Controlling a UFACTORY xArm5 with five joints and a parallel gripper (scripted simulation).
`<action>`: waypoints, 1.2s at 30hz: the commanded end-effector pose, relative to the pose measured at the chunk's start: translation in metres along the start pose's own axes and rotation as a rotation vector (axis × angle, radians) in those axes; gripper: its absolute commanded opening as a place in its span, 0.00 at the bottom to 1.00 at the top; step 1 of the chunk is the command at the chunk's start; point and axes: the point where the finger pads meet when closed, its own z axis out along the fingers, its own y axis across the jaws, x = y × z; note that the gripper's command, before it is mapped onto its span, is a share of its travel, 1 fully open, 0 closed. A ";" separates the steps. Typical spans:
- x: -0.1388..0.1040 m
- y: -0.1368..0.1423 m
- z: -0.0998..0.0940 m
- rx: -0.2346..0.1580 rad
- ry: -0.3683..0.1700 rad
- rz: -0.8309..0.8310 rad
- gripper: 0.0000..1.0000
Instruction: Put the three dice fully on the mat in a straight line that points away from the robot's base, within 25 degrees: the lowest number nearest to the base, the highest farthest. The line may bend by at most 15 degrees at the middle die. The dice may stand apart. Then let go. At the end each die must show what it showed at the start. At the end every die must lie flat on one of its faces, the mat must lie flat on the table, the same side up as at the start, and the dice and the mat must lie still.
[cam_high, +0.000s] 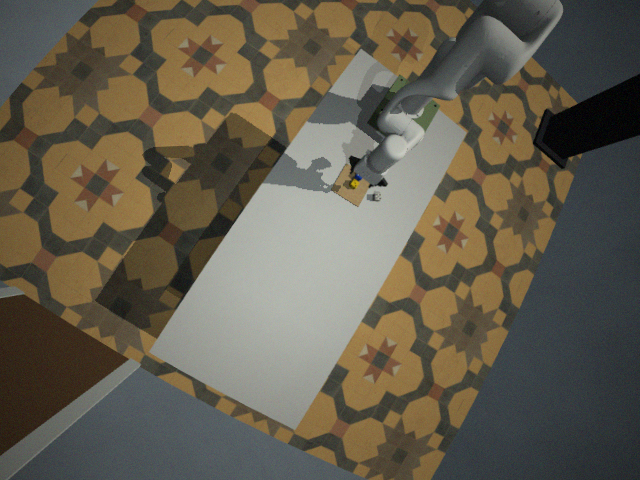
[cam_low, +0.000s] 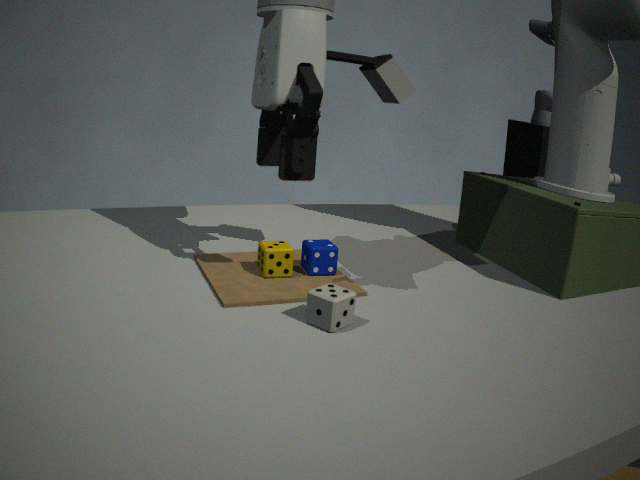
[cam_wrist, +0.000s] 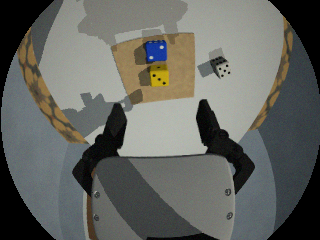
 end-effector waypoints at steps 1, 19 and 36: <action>-0.001 0.001 -0.001 0.000 -0.003 0.009 1.00; 0.003 0.059 0.004 0.003 -0.003 0.512 1.00; 0.016 0.114 0.010 0.007 -0.005 1.005 1.00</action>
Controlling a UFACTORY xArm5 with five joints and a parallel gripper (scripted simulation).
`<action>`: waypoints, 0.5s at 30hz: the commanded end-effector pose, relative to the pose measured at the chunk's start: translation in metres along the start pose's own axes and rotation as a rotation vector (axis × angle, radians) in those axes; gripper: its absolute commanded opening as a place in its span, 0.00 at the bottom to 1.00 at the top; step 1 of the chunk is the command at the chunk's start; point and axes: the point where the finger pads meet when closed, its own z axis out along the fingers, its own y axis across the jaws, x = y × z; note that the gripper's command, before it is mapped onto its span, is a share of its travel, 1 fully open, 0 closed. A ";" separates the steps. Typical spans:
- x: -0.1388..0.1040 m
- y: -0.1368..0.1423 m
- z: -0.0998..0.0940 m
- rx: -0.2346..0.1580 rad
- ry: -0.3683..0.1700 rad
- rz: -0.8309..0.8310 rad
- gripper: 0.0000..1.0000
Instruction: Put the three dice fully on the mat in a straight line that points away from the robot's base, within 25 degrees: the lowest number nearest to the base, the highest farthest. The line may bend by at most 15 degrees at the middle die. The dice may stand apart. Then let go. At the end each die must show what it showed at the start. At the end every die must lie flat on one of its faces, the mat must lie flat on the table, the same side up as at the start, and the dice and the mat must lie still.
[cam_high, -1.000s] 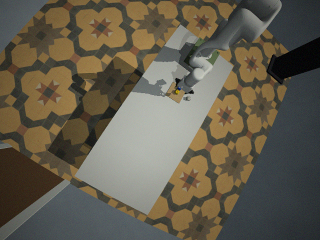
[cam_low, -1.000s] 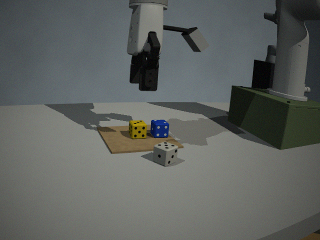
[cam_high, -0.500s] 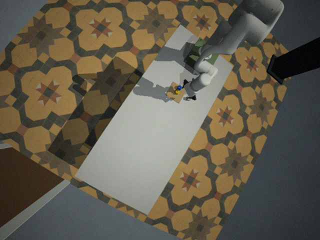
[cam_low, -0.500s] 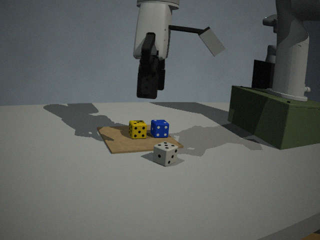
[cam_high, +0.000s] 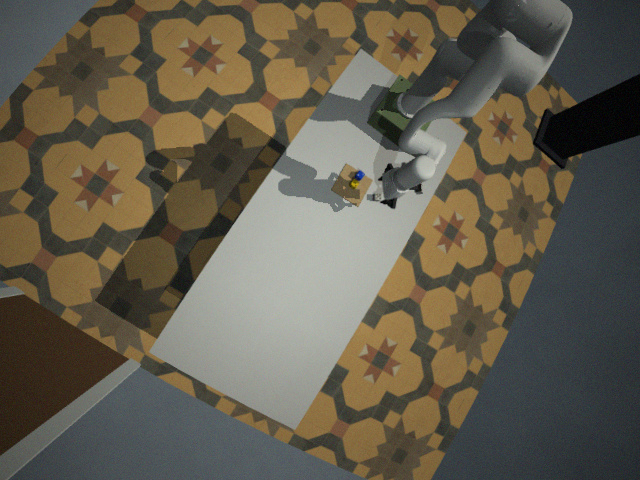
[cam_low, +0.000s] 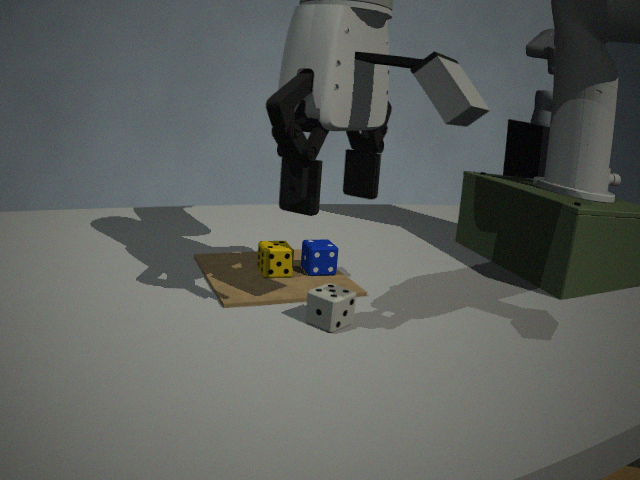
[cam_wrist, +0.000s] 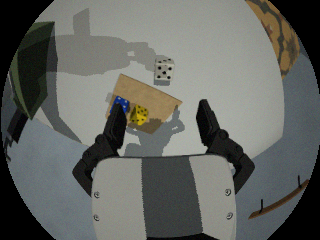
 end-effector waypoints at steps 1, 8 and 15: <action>0.011 0.006 0.000 -0.003 -0.002 0.120 1.00; 0.012 0.007 0.000 -0.003 -0.002 0.129 0.47; 0.012 0.007 0.000 -0.003 -0.002 0.129 0.47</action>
